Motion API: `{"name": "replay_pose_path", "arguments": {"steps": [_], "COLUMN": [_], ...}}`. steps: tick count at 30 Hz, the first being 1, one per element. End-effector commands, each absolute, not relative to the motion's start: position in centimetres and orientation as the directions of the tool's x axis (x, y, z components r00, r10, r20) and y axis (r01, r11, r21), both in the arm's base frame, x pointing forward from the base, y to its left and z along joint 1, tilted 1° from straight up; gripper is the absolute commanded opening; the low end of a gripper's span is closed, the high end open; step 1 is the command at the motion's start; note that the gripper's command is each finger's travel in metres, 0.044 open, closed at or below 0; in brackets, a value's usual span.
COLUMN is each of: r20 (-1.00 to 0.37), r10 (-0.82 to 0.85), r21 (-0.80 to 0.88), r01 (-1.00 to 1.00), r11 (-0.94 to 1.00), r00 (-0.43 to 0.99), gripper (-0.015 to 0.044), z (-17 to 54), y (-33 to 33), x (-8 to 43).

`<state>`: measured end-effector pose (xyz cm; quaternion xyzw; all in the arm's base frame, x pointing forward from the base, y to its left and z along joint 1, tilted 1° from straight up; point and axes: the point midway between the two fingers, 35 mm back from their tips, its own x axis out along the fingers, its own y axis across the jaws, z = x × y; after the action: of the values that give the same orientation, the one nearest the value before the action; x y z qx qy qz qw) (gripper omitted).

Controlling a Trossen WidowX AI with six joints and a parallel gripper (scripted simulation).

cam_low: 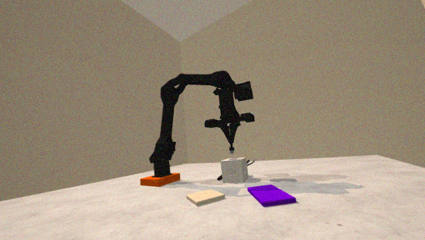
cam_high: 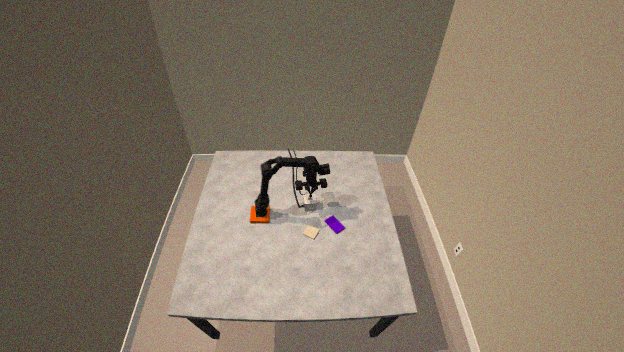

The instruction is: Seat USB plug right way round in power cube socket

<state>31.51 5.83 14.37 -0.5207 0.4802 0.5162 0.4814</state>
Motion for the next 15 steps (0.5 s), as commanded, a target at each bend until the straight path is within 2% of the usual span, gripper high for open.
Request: {"name": "replay_pose_path", "arguments": {"steps": [1,15], "r20": [-1.000,-1.000], "r10": [-0.003,0.000], "r21": [-0.005,-0.006], "r01": [-0.996,-0.996], "r11": [-0.094,-0.087], "r00": [0.005,0.006], "gripper": [0.0000,0.0000], "z": [14.36,14.31], "y": [5.82,5.85], "x": [31.48,31.51]}}
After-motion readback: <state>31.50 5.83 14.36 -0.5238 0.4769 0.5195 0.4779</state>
